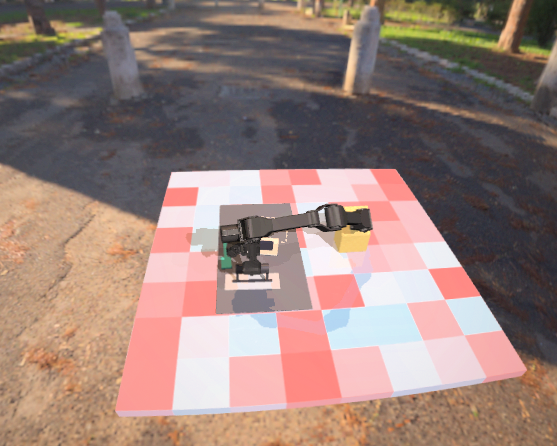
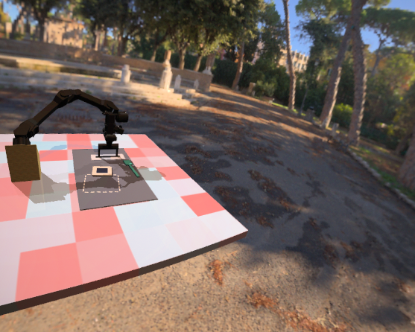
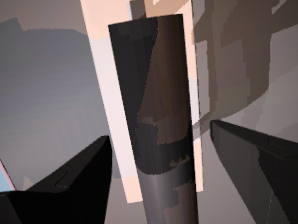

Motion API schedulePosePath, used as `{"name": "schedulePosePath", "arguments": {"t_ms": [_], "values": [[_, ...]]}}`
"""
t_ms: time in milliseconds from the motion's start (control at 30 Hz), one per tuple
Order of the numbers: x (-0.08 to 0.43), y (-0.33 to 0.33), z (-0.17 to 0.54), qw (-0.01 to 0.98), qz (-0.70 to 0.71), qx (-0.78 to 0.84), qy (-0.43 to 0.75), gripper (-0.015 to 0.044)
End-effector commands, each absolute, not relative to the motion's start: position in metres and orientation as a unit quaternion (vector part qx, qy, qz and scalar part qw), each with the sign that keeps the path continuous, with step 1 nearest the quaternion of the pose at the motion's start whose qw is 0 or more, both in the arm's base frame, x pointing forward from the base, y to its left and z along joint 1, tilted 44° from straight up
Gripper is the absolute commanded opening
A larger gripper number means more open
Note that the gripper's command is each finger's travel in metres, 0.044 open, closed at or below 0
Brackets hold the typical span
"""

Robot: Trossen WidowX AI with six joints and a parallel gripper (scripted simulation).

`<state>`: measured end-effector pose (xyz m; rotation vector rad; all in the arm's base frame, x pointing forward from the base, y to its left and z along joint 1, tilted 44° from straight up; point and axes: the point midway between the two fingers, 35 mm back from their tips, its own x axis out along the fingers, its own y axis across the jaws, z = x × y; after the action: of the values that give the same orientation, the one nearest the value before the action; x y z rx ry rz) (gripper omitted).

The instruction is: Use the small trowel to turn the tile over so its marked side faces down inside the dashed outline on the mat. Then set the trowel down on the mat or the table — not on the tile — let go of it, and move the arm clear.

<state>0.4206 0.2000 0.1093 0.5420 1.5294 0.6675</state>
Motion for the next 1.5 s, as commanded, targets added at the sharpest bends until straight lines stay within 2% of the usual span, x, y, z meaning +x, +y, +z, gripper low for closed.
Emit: {"name": "schedulePosePath", "arguments": {"t_ms": [0, 333, 500, 1467], "values": [[0.420, 0.200, 0.108, 0.636, 0.291, 0.240, 0.673, 0.0270], [0.420, 0.199, 0.110, 0.636, 0.291, 0.240, 0.673, 0.0270], [0.420, 0.169, 0.140, 0.634, 0.284, 0.247, 0.676, 0.0270], [0.419, 0.193, 0.116, 0.638, 0.296, 0.235, 0.671, 0.0270]]}}
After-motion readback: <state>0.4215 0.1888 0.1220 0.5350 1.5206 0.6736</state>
